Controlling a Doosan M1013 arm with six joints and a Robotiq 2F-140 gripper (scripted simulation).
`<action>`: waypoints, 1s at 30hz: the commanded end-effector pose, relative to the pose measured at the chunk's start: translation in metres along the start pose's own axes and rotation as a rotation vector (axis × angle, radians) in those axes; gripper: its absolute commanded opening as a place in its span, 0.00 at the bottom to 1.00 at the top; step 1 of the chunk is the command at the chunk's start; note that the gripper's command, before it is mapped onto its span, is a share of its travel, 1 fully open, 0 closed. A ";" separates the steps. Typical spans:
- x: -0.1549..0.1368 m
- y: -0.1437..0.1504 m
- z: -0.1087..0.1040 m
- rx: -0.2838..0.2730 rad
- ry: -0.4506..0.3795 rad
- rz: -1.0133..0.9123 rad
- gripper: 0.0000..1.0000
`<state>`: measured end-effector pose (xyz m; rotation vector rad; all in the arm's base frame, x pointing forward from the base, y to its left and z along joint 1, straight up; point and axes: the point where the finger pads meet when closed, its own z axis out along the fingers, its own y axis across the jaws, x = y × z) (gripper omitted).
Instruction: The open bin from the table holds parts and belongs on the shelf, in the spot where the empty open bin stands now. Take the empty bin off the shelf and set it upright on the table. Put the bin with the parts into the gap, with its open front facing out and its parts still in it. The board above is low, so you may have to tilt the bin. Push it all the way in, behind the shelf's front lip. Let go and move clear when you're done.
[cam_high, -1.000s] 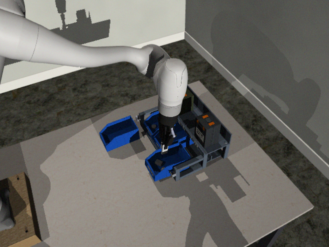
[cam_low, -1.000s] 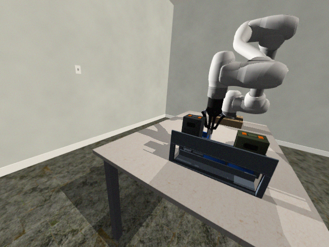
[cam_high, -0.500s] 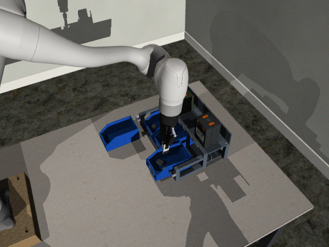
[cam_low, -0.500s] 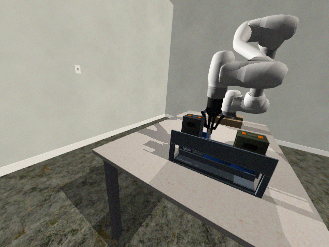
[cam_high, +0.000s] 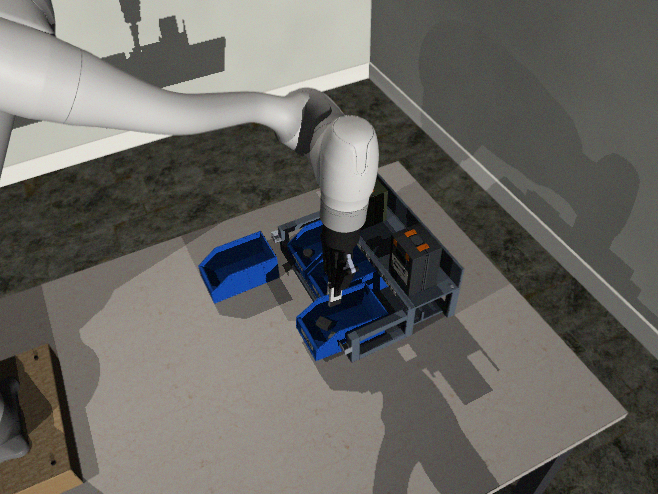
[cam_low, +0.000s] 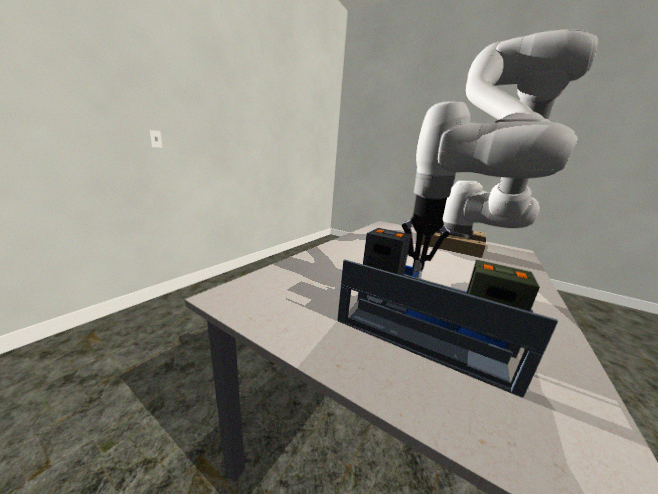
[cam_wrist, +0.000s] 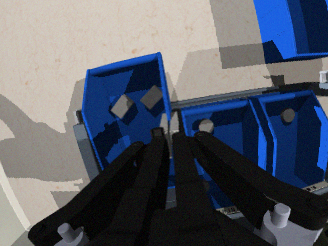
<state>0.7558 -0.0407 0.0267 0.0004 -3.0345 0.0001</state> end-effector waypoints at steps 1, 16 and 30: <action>0.000 0.000 0.000 0.000 -0.001 0.000 0.10; -0.004 0.000 0.000 0.000 -0.006 0.000 0.10; -0.004 0.000 0.000 0.000 -0.006 0.000 0.10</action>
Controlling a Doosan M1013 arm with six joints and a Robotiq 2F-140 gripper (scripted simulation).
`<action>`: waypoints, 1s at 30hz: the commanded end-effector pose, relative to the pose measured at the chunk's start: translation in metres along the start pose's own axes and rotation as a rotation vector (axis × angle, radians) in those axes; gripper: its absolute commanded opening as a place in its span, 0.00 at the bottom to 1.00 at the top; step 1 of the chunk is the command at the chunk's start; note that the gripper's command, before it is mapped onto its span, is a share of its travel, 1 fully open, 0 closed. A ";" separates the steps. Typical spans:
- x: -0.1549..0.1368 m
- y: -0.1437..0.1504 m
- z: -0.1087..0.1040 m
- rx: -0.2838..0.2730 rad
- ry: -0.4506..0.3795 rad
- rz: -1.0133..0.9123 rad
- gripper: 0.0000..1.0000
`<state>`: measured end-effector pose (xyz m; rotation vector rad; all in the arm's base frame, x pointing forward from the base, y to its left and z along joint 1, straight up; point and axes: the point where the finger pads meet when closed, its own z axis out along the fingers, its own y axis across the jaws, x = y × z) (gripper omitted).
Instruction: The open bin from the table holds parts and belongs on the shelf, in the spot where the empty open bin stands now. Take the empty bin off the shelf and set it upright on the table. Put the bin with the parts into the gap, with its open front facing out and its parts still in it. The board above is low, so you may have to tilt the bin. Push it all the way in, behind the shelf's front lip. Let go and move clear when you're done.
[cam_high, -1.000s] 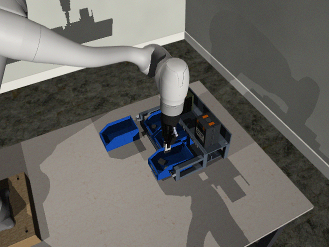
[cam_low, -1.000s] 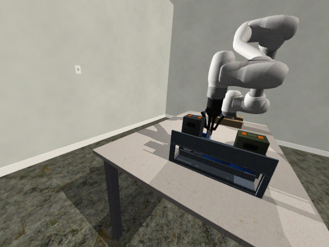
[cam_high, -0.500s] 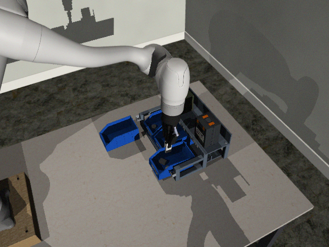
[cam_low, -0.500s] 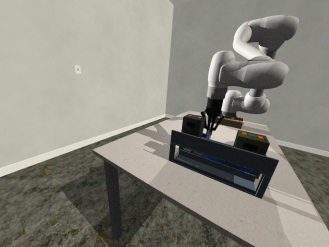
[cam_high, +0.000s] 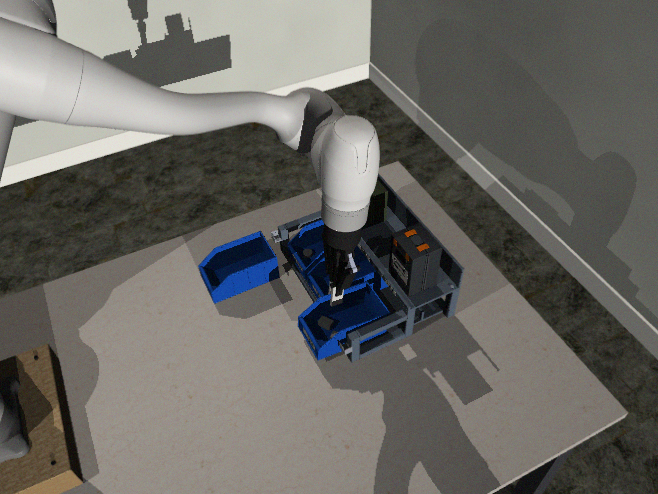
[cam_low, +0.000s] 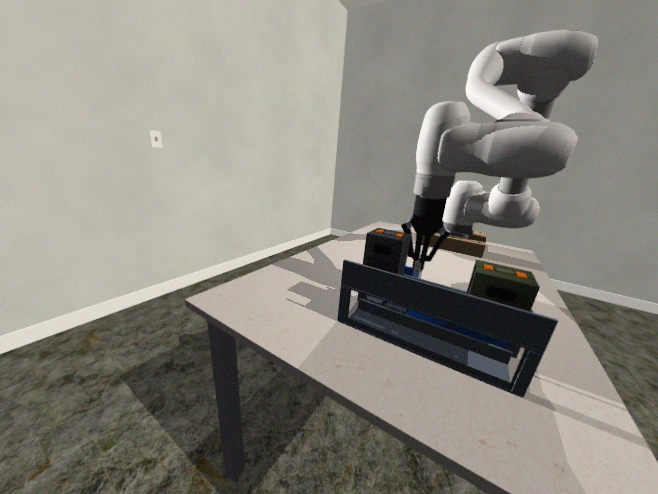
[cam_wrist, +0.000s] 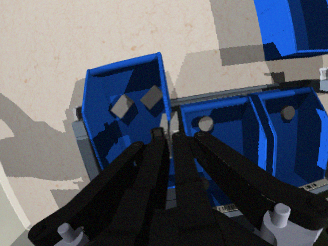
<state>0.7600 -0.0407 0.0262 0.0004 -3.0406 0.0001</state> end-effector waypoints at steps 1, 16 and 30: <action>0.000 0.000 0.000 0.000 0.000 0.000 0.10; -0.002 0.000 0.000 0.000 -0.002 0.000 0.10; -0.007 0.000 0.000 0.000 -0.007 0.000 0.10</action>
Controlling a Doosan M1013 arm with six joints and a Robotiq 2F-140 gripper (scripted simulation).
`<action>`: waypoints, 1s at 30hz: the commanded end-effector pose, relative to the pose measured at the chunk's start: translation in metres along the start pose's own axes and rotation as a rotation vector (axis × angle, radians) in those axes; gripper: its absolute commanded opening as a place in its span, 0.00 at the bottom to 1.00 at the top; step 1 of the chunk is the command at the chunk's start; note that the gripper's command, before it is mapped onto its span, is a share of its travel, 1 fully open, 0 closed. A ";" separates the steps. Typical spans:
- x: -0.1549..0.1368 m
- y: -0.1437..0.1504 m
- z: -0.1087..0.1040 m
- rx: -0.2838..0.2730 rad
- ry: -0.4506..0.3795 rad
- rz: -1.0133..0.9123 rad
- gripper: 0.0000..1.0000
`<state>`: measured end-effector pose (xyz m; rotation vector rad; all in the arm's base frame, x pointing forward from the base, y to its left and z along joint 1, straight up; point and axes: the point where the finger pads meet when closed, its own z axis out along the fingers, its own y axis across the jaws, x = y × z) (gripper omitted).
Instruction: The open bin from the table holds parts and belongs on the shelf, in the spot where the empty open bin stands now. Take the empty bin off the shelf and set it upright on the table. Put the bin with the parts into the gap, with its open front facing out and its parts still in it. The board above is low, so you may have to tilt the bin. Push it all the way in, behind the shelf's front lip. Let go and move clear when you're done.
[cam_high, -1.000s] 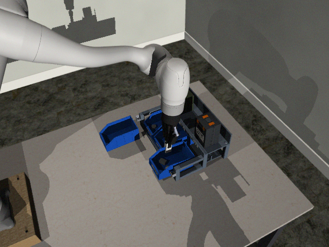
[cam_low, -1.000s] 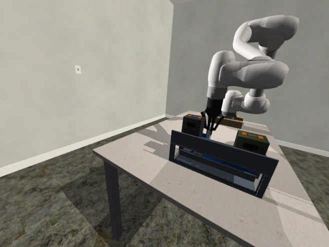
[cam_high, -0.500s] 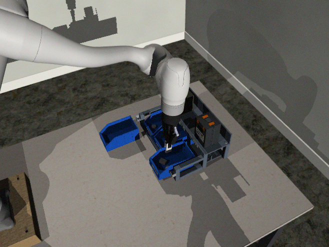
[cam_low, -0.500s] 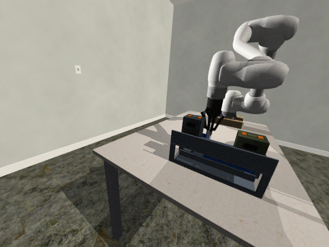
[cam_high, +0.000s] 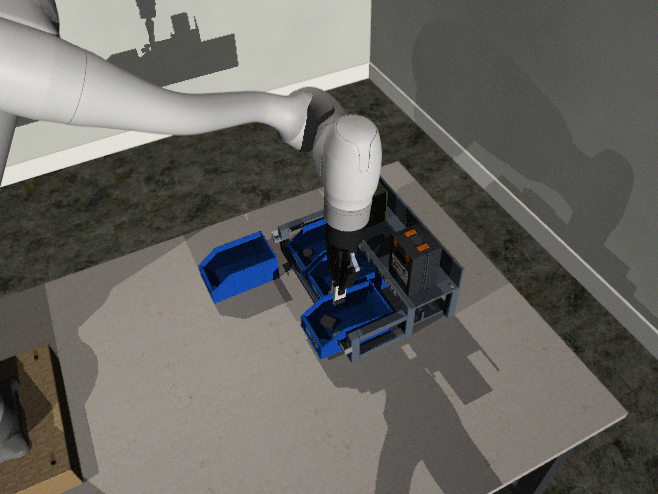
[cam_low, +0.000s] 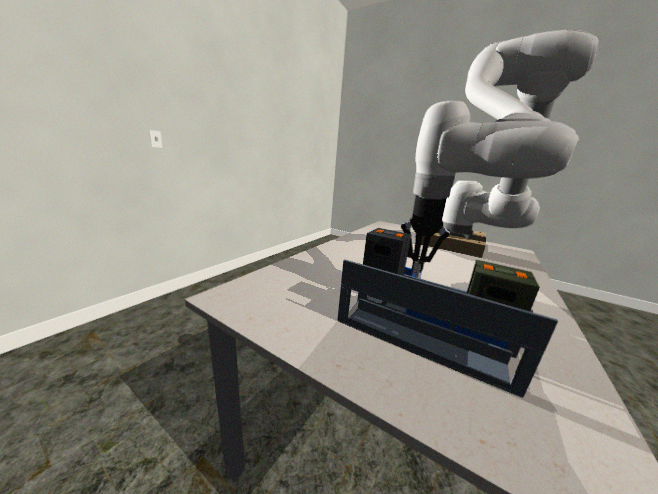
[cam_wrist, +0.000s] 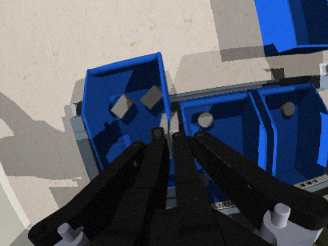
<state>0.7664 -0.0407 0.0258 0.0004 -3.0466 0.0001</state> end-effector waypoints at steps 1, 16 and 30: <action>-0.001 0.000 0.000 0.000 -0.001 0.000 0.10; -0.009 0.000 0.000 0.000 -0.008 0.000 0.10; -0.013 0.000 -0.001 0.000 -0.012 0.000 0.10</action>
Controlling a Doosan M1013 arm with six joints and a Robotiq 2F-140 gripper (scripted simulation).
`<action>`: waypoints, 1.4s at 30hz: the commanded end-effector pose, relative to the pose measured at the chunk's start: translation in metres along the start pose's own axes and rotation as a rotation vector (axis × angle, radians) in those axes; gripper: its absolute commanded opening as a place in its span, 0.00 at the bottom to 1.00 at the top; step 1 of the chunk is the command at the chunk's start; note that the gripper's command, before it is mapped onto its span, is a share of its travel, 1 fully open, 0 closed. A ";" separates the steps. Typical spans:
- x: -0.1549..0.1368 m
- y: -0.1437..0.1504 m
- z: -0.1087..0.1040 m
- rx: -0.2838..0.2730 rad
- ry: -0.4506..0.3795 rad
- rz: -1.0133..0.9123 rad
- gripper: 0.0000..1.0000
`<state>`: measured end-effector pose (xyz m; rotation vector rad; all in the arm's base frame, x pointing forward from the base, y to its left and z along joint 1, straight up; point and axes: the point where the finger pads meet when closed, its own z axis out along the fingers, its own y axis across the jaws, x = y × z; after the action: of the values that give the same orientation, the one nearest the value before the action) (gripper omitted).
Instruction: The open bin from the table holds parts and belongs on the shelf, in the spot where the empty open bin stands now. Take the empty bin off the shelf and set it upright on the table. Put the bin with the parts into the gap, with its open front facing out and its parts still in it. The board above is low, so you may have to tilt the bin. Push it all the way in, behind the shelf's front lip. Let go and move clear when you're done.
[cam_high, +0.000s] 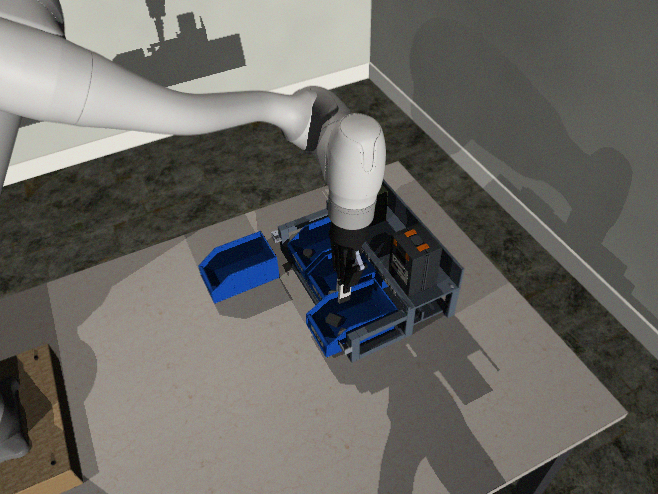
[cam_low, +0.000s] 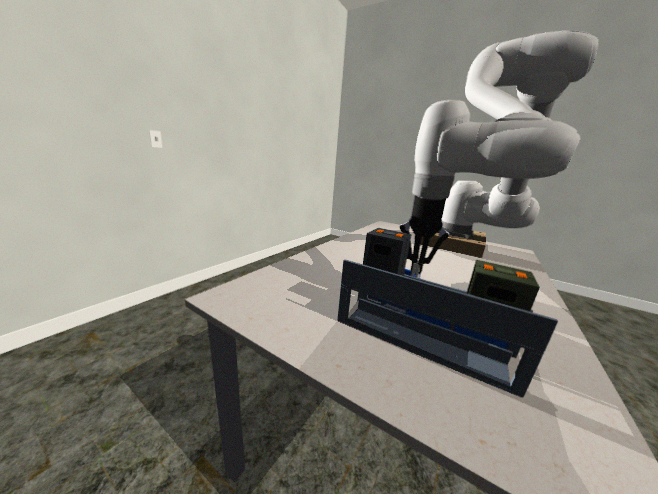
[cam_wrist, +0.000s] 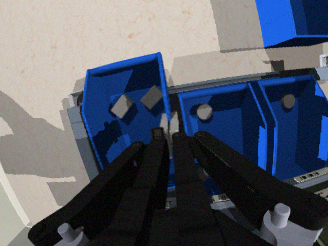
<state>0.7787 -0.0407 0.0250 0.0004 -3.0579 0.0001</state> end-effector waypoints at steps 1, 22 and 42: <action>0.000 0.000 0.000 0.000 0.000 0.000 0.10; 0.000 0.000 0.000 0.000 -0.004 0.000 0.10; 0.001 0.000 0.002 0.000 -0.031 0.000 0.10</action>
<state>0.7778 -0.0407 0.0227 0.0003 -3.0887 0.0001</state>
